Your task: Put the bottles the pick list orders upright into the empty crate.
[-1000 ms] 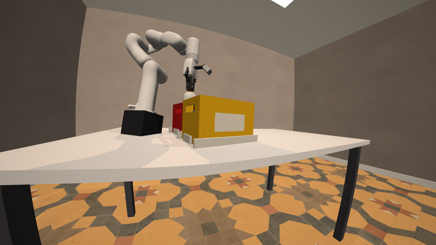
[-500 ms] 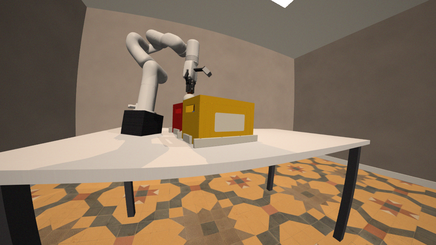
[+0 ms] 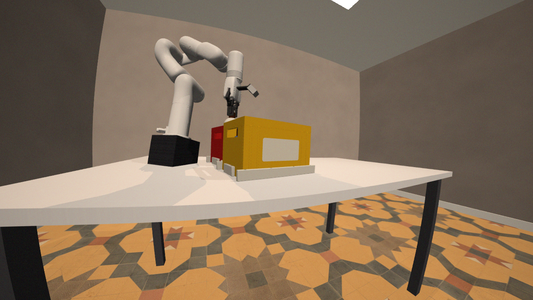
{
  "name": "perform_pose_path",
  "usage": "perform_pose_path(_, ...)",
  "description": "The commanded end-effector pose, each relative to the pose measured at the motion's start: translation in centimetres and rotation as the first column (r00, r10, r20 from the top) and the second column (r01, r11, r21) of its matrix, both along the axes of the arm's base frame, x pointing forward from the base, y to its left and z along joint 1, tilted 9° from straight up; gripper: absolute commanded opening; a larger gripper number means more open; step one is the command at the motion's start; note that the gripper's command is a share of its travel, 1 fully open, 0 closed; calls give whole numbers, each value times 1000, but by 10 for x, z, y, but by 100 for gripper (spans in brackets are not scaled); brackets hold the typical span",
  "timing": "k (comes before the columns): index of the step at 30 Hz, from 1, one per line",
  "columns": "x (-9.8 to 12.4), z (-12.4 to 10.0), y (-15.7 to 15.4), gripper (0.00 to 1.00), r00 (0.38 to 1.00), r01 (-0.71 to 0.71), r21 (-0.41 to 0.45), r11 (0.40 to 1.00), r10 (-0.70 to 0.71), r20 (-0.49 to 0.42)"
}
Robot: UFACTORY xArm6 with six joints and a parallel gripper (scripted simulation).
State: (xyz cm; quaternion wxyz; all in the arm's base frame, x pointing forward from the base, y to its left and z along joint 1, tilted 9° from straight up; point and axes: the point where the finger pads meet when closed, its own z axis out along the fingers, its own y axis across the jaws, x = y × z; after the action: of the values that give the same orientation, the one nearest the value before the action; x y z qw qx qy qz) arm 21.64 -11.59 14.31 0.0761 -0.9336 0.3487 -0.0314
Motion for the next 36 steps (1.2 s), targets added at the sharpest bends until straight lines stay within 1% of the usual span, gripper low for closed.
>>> perform_pose_path(1,2,-3,0,0,1000,0,-2,1000,0,3)
perform_pose_path(36,5,-33,3,0,1000,0,-2,1000,0,3)
